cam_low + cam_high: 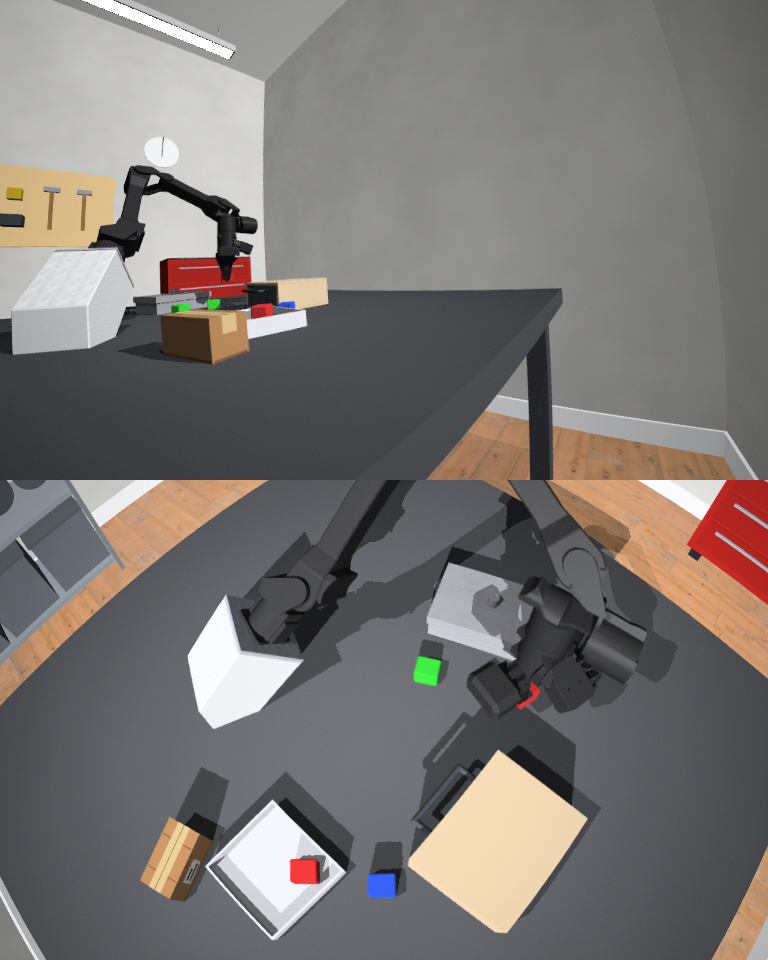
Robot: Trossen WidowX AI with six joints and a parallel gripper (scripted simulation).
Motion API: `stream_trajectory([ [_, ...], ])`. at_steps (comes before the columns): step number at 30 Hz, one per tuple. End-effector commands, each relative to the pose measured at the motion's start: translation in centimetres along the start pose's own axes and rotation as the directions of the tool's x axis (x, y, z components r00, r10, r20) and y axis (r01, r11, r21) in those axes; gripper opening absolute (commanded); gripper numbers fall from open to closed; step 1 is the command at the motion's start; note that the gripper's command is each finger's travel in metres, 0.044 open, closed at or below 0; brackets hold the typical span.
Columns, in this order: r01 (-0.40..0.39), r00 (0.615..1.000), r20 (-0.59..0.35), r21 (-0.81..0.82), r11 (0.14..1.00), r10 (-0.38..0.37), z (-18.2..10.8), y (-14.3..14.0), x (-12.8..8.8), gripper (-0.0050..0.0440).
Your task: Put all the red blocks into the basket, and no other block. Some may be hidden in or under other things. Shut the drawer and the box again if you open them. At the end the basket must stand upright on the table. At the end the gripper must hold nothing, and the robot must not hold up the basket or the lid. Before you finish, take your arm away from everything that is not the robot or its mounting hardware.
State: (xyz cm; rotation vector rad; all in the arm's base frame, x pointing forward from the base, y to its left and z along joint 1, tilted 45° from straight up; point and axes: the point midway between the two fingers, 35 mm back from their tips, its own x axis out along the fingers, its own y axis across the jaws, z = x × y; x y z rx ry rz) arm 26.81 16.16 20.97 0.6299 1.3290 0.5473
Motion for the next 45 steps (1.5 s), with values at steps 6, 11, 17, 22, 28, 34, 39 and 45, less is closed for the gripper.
stream_trajectory([
  [6,-0.005,1.0,0.01,-0.006,1.0,0.005,-0.1,0.2,-4.6,0.0],
  [11,-0.006,1.0,0.01,0.127,0.992,0.005,0.7,-1.5,-5.0,0.0],
  [17,-0.008,1.0,0.01,0.354,0.935,0.005,4.6,-6.1,-5.0,0.0],
  [22,-0.01,1.0,0.01,0.561,0.828,0.005,6.5,-9.6,-5.0,0.0],
  [28,-0.011,1.0,0.01,0.781,0.624,0.005,8.2,-14.3,-5.0,0.0],
  [34,-0.011,1.0,0.01,0.857,0.515,0.005,9.7,-20.1,-5.0,0.0],
  [39,-0.011,1.0,0.01,0.931,0.365,0.005,10.2,-24.0,-5.0,0.0],
  [45,-0.01,1.0,0.01,0.997,0.072,0.005,9.9,-29.0,-5.0,0.0],
])
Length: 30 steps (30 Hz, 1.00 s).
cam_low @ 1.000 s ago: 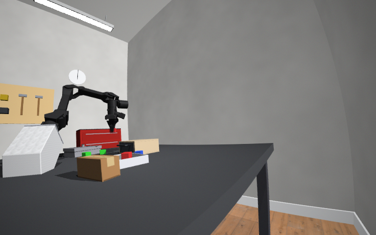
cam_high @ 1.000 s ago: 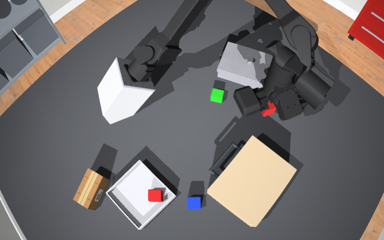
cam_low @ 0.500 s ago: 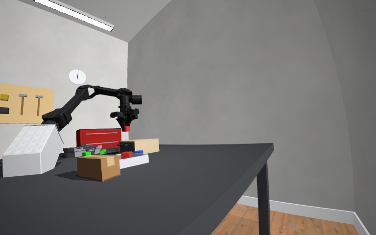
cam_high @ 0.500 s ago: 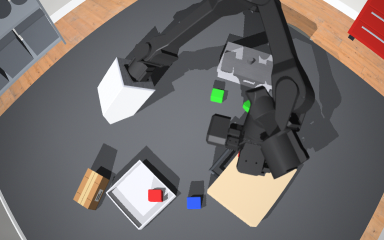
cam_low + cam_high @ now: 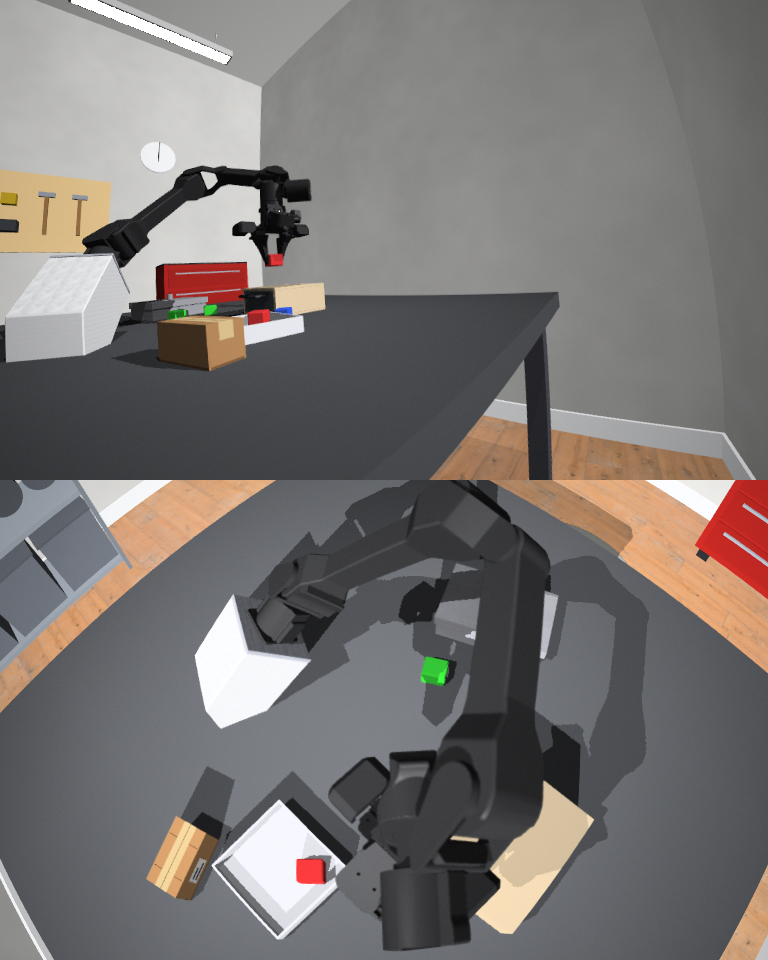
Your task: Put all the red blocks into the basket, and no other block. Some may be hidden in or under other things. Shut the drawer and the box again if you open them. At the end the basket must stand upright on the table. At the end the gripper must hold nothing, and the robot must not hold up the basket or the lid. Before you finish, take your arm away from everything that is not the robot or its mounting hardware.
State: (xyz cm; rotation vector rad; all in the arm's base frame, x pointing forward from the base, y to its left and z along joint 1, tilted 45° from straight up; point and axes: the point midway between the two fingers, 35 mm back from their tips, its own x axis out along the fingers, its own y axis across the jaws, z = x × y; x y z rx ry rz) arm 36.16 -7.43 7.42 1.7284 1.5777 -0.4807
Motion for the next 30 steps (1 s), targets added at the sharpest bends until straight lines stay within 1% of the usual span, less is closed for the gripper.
stream_trajectory([
  [1,0.003,1.0,-0.002,0.121,0.993,-0.003,3.5,-0.9,0.1,0.0],
  [3,0.003,1.0,-0.002,0.121,0.993,-0.003,5.4,-1.3,0.1,0.0],
  [5,0.004,1.0,-0.002,0.252,0.968,-0.003,7.2,-2.2,0.1,0.0],
  [7,0.004,1.0,-0.002,0.379,0.926,-0.003,9.0,-3.1,0.2,0.0],
  [8,0.004,1.0,-0.002,0.41,0.912,-0.003,9.9,-3.5,0.2,0.0],
  [10,0.004,1.0,-0.002,0.41,0.912,-0.003,11.6,-4.4,0.2,0.0],
  [12,0.004,1.0,-0.002,0.41,0.912,-0.003,11.6,-4.4,0.2,0.0],
  [16,0.004,1.0,-0.002,0.636,0.772,-0.003,14.8,-6.8,0.2,0.0],
  [17,0.004,1.0,-0.002,0.662,0.75,-0.003,15.6,-7.4,0.2,0.0],
  [19,0.004,1.0,-0.002,0.662,0.75,-0.003,17.2,-8.5,0.2,0.0],
  [22,0.004,1.0,-0.002,0.662,0.75,-0.003,17.2,-8.5,0.2,0.0],
  [27,0.004,1.0,-0.002,0.662,0.75,-0.003,17.2,-8.5,3.5,0.0],
  [29,0.004,1.0,-0.002,0.662,0.75,-0.003,17.2,-8.5,3.5,0.0],
  [30,0.004,1.0,-0.002,0.662,0.75,-0.003,17.2,-8.5,4.2,0.0],
])
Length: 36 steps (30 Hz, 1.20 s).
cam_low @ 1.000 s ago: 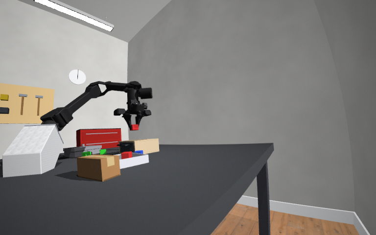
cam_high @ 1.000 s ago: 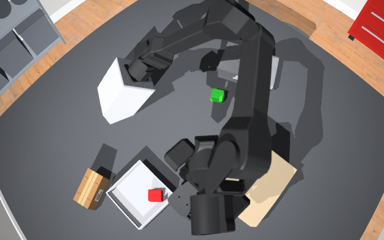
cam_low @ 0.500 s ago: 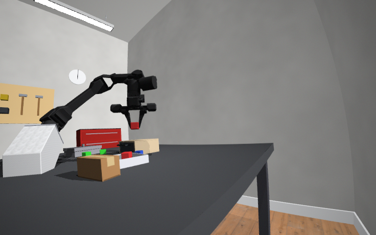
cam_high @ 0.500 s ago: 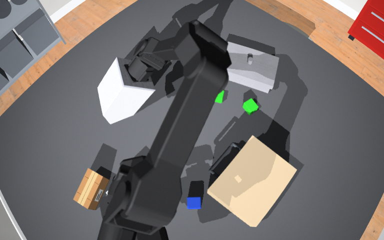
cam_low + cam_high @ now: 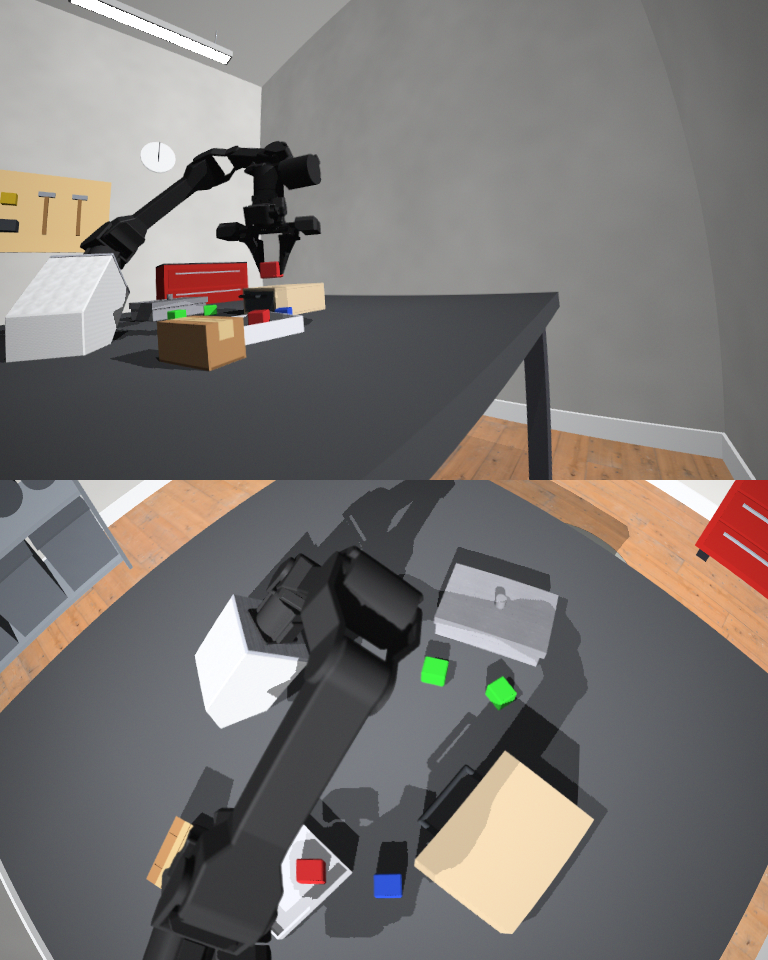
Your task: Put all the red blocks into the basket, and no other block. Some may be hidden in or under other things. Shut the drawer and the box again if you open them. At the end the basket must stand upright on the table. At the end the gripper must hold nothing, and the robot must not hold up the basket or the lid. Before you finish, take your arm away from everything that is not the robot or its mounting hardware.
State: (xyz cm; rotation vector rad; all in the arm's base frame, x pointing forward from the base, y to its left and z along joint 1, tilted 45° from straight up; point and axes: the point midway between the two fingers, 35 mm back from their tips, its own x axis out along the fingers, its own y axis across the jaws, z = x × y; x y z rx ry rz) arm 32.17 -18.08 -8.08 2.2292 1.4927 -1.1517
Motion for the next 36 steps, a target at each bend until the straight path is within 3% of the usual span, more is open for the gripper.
stream_trajectory([
  [1,0.008,1.0,-0.005,0.008,1.0,-0.008,0.2,-0.2,2.0,0.0],
  [6,0.008,1.0,-0.005,0.008,1.0,-0.008,0.2,-0.2,5.3,0.0],
  [11,0.008,1.0,-0.005,0.008,1.0,-0.008,0.2,-0.2,5.3,0.0],
  [22,0.008,1.0,-0.005,0.008,1.0,-0.008,0.2,-0.3,7.7,0.0],
  [36,0.008,1.0,-0.005,0.008,1.0,-0.008,0.2,-0.3,8.3,0.0],
])
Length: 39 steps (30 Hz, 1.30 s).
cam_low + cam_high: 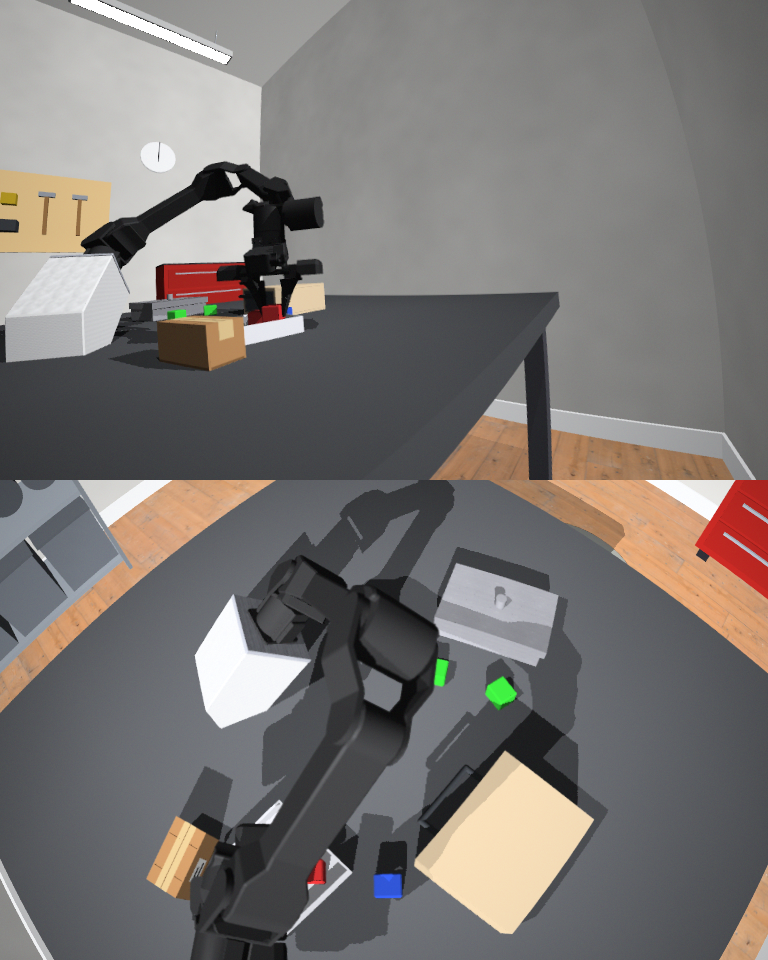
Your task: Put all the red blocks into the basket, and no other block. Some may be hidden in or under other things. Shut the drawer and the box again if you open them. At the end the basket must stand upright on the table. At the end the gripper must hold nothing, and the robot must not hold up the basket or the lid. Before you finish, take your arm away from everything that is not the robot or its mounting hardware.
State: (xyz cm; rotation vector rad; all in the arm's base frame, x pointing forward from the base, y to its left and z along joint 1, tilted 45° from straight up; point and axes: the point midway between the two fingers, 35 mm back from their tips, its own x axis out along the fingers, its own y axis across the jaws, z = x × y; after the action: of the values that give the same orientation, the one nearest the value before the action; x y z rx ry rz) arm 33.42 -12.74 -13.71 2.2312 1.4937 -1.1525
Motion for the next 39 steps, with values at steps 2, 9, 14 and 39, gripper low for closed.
stream_trajectory([
  [2,0.007,1.0,-0.004,0.006,1.0,-0.007,0.0,-0.2,0.7,0.0],
  [9,0.007,1.0,-0.004,0.006,1.0,-0.007,0.0,-0.2,1.4,0.0],
  [14,0.007,1.0,-0.004,0.006,1.0,-0.007,0.0,-0.2,1.5,0.0],
  [39,0.007,1.0,-0.004,0.006,1.0,-0.007,0.1,-0.2,-5.2,0.0227],
])
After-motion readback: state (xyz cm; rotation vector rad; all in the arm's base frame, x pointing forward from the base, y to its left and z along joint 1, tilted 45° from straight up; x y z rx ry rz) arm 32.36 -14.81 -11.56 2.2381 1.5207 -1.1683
